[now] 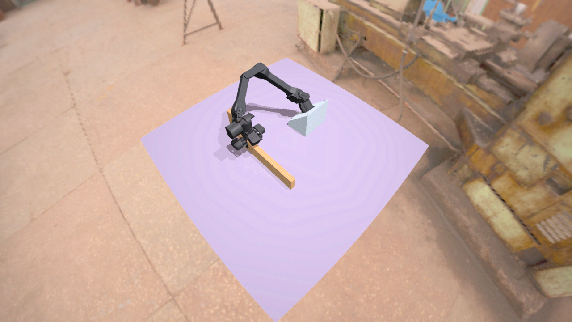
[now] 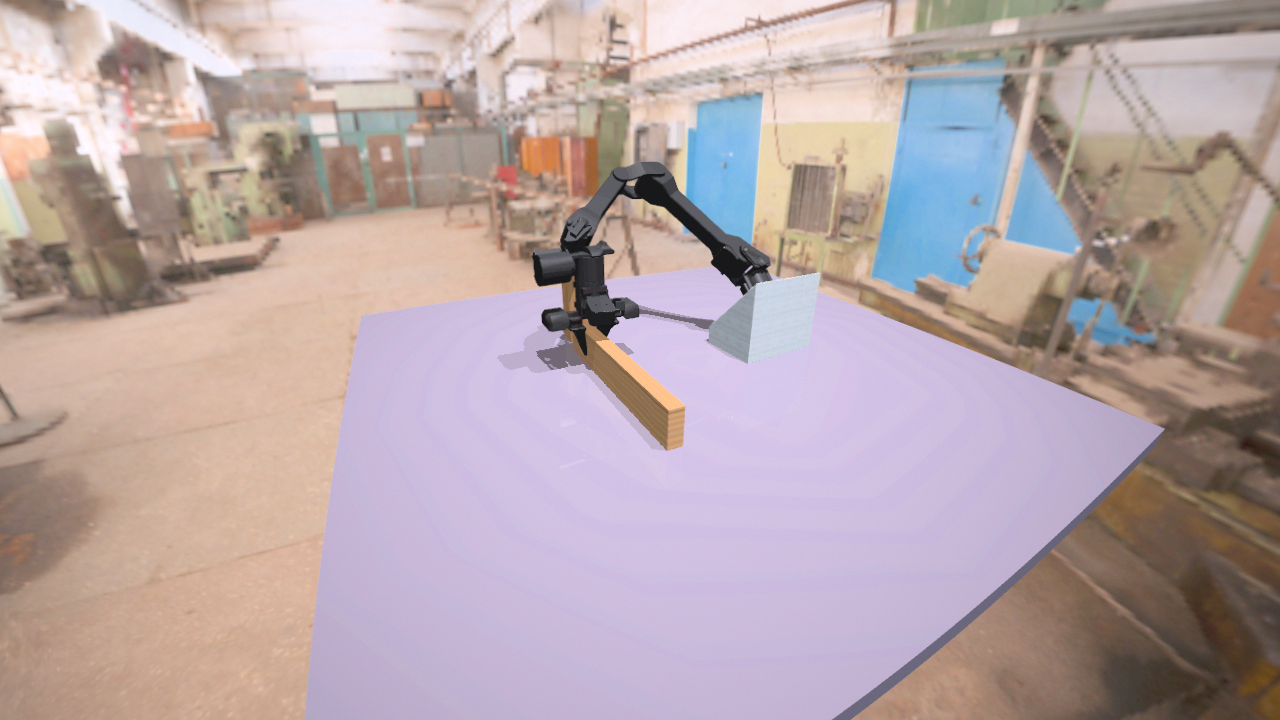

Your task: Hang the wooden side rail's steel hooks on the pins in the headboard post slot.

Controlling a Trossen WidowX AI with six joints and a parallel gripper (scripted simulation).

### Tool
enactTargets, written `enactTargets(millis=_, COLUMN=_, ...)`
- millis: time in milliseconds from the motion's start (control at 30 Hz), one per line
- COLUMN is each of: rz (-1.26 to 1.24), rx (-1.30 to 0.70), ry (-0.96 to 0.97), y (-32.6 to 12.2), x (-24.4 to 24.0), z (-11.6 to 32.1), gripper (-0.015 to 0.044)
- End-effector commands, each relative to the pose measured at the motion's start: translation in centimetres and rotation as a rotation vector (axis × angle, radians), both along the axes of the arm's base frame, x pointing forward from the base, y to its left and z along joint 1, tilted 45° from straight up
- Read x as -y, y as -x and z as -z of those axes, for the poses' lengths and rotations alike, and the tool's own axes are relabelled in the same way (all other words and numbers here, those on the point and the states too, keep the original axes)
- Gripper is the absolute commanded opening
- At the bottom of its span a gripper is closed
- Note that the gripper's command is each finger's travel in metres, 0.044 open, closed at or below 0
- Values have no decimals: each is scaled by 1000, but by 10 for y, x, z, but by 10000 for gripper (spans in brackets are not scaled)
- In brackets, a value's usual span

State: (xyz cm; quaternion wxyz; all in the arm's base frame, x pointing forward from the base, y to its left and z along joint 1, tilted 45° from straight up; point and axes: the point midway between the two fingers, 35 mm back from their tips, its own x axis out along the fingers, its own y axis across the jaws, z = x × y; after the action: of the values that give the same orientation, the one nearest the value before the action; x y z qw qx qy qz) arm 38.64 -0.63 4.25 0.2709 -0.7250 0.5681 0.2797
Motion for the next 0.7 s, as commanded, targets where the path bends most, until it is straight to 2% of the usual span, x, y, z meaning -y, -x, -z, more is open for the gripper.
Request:
enactTargets(millis=0, rz=-1, rx=-1, ry=5, y=0, x=1, z=0, gripper=0)
enactTargets(millis=667, rz=-1, rx=-2, ry=5, y=8, x=2, z=0, gripper=0)
